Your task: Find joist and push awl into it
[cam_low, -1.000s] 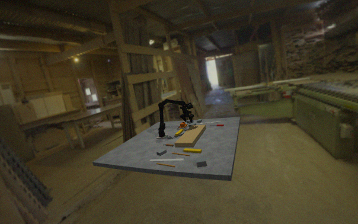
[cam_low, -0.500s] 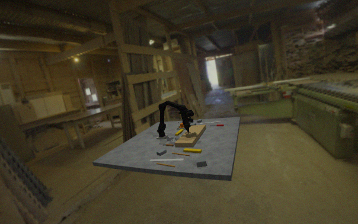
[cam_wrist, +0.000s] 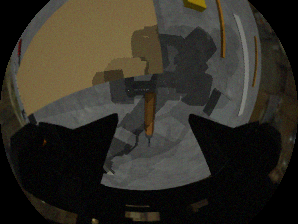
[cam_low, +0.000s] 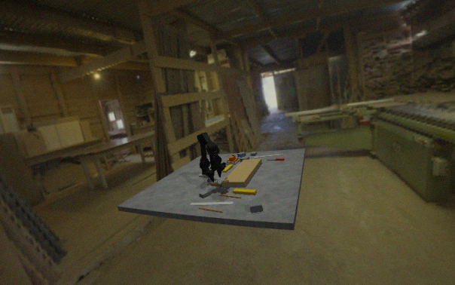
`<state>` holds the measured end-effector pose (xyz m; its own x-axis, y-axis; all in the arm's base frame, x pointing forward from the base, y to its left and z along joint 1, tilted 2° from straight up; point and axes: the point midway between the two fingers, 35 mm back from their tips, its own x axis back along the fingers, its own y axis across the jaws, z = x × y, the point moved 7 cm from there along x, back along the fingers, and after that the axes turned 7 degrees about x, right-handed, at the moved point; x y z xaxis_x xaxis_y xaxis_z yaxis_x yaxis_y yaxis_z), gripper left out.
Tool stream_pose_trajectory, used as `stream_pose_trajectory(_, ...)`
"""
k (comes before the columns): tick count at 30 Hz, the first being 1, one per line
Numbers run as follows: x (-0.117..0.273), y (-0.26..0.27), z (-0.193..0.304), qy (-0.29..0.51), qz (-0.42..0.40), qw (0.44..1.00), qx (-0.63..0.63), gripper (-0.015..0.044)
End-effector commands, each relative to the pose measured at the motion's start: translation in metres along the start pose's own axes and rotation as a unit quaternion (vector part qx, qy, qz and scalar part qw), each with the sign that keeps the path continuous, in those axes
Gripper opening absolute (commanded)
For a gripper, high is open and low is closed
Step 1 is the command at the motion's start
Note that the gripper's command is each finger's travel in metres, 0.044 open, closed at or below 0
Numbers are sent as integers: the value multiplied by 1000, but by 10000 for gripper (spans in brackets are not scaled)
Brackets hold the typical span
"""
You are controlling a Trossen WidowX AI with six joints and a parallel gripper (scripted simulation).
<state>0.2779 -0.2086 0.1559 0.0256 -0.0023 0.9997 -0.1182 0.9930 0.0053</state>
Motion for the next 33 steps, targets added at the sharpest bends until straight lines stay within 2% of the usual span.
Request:
stream_pose_trajectory(1,0,-2,1,2,-2,1000,1,440)
stream_pose_trajectory(8,-1,2,0,2,-2,1000,1,440)
stream_pose_trajectory(33,-42,1,-3,2,-2,1000,1,440)
